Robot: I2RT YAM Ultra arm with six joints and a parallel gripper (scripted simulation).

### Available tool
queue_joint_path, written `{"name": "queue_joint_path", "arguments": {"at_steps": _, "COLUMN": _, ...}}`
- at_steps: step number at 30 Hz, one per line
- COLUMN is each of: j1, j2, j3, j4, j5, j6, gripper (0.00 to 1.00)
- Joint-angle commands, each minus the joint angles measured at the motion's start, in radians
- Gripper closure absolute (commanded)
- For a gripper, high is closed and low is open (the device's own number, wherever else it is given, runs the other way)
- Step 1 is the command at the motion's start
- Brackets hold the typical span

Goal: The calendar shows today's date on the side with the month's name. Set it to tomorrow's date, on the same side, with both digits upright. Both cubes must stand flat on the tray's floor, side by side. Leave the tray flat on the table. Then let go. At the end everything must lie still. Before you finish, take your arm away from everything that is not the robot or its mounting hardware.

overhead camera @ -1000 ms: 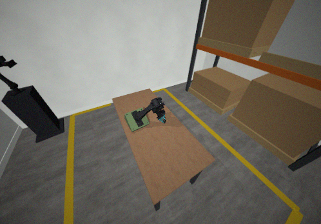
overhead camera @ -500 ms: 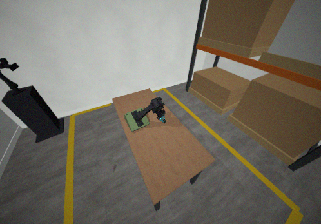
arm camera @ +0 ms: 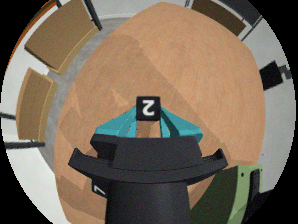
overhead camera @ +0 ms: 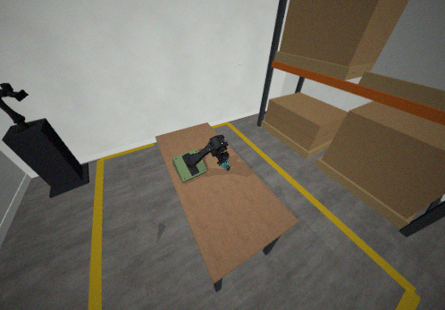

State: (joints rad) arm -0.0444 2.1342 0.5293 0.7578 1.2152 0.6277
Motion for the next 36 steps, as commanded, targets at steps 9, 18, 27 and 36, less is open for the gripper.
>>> {"name": "queue_joint_path", "arguments": {"at_steps": 9, "j1": 0.003, "j2": -0.004, "j3": 0.0, "j4": 0.004, "j5": 0.002, "j6": 0.0, "gripper": 0.73}}
{"name": "queue_joint_path", "arguments": {"at_steps": 18, "j1": 0.003, "j2": -0.004, "j3": 0.0, "j4": 0.002, "j5": 0.002, "j6": 0.0, "gripper": 0.73}}
{"name": "queue_joint_path", "arguments": {"at_steps": 27, "j1": 0.023, "j2": -0.056, "j3": 0.006, "j4": -0.097, "j5": 0.015, "j6": 0.044, "gripper": 0.73}}
{"name": "queue_joint_path", "arguments": {"at_steps": 36, "j1": 0.088, "j2": -0.205, "j3": 0.054, "j4": -0.453, "j5": 0.052, "j6": 0.213, "gripper": 0.73}}
